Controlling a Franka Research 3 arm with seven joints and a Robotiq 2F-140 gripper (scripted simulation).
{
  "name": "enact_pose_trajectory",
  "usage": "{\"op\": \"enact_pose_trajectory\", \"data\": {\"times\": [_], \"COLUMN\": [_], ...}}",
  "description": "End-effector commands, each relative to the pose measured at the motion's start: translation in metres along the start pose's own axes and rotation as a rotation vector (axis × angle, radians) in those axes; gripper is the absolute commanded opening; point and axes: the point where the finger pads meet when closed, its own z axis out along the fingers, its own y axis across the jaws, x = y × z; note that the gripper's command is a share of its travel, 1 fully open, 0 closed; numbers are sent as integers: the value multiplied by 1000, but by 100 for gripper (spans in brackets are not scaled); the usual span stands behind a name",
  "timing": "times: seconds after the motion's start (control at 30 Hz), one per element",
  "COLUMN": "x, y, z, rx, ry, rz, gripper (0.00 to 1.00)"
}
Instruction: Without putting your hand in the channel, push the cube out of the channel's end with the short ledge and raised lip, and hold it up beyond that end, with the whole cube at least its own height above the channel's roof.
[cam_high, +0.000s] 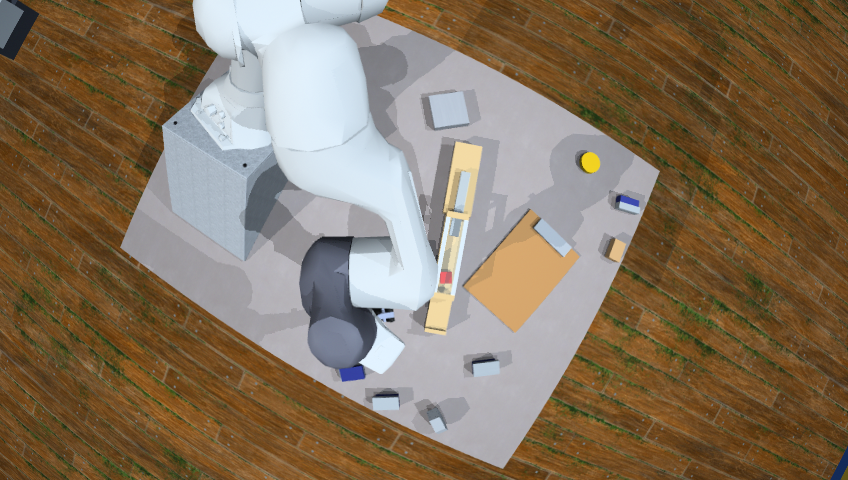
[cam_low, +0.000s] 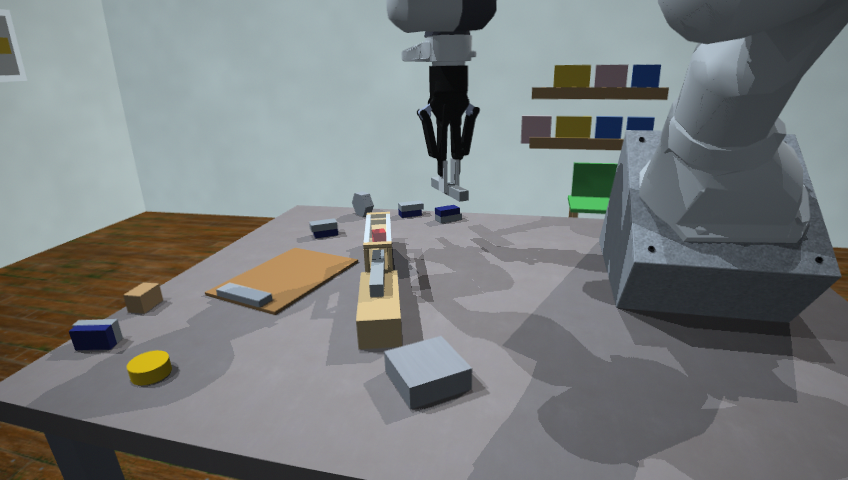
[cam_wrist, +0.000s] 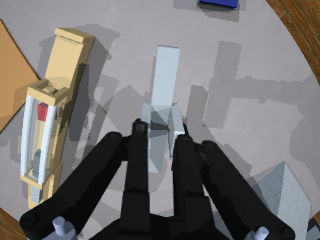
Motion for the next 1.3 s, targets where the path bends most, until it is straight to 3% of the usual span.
{"op": "enact_pose_trajectory", "data": {"times": [0.0,0.6,0.7,0.77,0.83,0.9,0.93,1.1,1.27], "x": [-1,-1,-8,-24,-24,-53,-64,-133,-214], "y": [1,0,-18,-52,-52,-100,-113,-171,-210], "z": [0,0,-3,-8,-8,-15,-16,-15,-6], "rx": [-2,-2,5,17,17,33,39,39,6], "ry": [-3,-3,-2,0,0,-1,-3,-19,-10], "rz": [7,7,18,39,39,70,89,199,288], "gripper": [0,0,0,0,0,0,0,0,0]}}
